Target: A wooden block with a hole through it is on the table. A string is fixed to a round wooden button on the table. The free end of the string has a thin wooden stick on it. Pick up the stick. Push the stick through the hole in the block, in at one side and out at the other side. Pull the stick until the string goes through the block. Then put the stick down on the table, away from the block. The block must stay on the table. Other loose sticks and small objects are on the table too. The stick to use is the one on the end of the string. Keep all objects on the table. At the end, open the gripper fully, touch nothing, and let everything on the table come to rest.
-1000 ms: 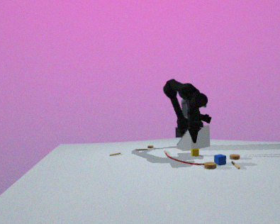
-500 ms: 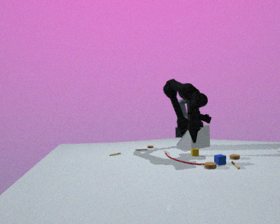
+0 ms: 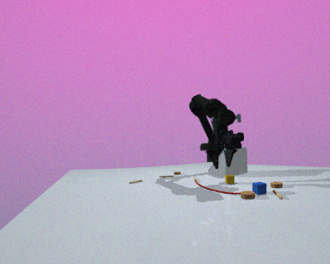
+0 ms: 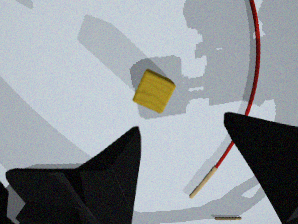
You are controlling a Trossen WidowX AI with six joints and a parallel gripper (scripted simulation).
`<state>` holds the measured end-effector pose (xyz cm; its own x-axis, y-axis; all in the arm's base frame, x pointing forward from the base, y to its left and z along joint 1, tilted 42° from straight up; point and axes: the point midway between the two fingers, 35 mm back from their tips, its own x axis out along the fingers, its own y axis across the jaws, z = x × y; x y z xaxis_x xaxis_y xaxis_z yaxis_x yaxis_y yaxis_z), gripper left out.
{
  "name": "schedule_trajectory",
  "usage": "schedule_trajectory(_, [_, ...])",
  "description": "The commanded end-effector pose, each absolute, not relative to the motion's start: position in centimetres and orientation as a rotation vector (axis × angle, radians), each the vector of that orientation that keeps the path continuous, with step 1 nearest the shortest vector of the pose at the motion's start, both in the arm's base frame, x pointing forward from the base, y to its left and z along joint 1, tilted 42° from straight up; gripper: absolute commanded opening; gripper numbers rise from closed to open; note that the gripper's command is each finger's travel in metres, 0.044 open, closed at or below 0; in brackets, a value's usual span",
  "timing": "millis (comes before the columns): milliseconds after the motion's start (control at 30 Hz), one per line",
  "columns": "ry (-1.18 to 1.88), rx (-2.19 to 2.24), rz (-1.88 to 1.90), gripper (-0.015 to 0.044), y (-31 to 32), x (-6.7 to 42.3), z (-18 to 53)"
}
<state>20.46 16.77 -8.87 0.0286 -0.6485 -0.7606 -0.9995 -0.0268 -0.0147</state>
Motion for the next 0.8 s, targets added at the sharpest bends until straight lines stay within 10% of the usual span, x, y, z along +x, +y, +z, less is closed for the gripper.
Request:
schedule_trajectory(0, [1.670,-1.210,0.110,0.0420,15.0,21.9,-7.0])
schedule_trajectory(767, [1.103,0.091,-1.073,0.0440,10.9,24.6,-3.5])
